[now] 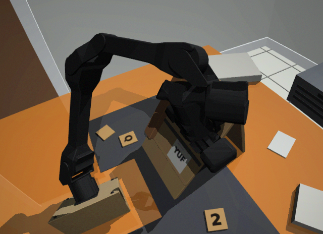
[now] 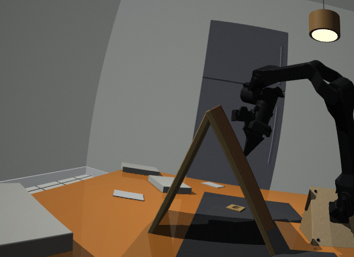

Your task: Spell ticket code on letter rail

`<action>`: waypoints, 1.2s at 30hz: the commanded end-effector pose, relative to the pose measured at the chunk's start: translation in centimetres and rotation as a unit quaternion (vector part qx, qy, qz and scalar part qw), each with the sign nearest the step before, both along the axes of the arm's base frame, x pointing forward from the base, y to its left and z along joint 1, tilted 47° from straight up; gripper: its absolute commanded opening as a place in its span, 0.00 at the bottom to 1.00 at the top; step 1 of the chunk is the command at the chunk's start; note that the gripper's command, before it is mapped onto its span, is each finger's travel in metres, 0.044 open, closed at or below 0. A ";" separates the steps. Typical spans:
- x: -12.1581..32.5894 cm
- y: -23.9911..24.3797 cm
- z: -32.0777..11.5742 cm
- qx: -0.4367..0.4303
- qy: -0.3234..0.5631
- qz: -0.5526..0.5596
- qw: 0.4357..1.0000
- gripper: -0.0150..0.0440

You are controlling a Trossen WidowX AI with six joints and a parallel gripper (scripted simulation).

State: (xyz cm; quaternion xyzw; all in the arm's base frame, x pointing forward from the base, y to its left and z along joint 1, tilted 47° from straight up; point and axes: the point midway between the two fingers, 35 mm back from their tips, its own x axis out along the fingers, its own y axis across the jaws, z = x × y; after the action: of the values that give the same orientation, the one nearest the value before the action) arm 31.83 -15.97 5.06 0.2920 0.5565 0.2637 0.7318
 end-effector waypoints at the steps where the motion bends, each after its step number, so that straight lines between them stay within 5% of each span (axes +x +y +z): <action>1: 0.1 0.0 0.0 -0.002 0.000 0.006 1.000 0.25; 36: 1.7 0.8 -0.6 -0.002 -0.001 0.006 1.000 0.25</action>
State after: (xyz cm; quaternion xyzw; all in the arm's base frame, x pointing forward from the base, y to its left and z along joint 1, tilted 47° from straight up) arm 33.32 -15.15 4.47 0.2854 0.5594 0.2690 0.7302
